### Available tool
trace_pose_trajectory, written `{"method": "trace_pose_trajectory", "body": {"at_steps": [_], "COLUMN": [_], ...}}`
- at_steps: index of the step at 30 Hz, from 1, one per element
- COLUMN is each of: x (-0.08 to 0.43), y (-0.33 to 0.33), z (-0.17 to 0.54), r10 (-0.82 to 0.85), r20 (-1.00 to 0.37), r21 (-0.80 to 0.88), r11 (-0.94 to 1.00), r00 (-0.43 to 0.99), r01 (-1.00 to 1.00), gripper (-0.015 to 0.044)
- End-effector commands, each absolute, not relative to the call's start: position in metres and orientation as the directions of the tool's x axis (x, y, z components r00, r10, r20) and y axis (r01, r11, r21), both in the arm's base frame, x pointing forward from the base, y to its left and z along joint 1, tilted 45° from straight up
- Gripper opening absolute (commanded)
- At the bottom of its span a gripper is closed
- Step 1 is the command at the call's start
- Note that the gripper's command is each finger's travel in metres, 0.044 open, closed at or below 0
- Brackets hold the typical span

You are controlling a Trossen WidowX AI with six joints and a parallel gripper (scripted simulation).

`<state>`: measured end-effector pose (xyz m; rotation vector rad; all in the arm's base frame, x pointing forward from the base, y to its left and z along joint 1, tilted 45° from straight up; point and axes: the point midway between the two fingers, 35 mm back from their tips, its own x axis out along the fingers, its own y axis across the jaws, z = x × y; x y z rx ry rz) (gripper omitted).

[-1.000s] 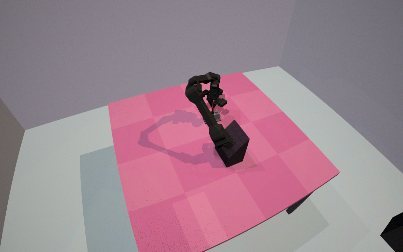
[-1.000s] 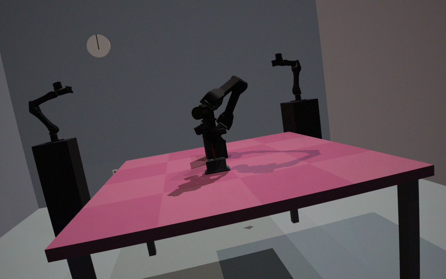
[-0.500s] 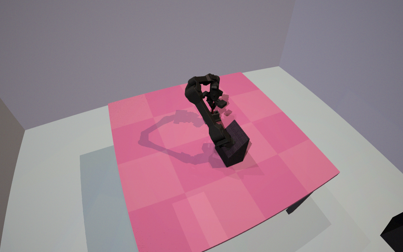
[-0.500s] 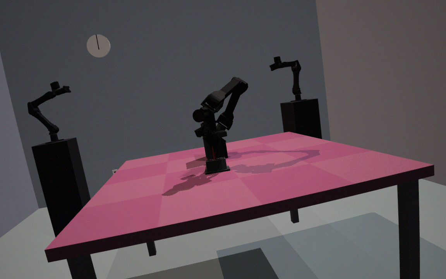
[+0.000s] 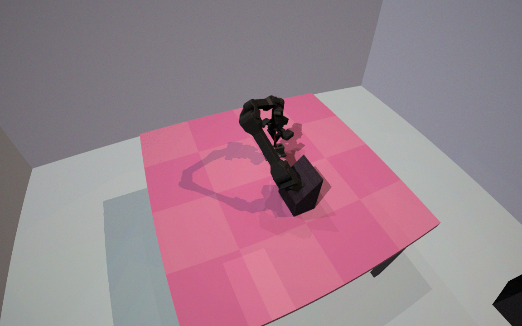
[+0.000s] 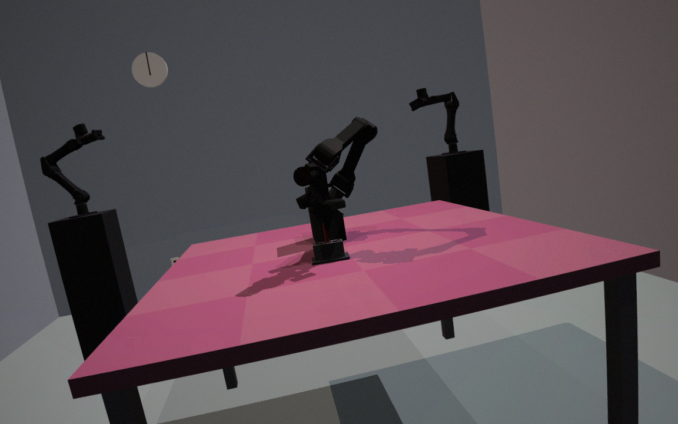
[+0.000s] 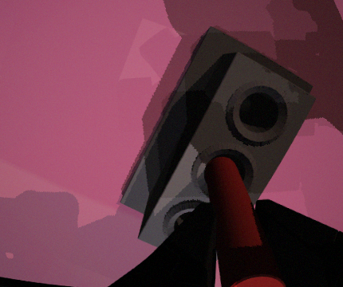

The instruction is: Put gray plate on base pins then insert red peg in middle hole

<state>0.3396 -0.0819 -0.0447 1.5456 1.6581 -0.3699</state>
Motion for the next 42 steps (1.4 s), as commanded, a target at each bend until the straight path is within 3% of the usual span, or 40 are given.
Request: {"method": "trace_pose_trajectory", "body": {"at_steps": [1, 11, 17, 42], "x": [0.3389, 0.3393, 0.3393, 0.3352], "y": [-0.0810, -0.0816, -0.0816, -0.0879], "z": [-0.0450, -0.0449, -0.0449, -0.0383], "r10": [0.689, 0.688, 0.688, 0.692], "r20": [-0.719, -0.720, -0.720, -0.716], "r21": [0.308, 0.310, 0.310, 0.305], "r11": [0.199, 0.203, 0.203, 0.192], "r00": [0.091, 0.090, 0.090, 0.092], "r01": [0.930, 0.929, 0.929, 0.933], "gripper": [0.0000, 0.0000, 0.0150, 0.0150]}}
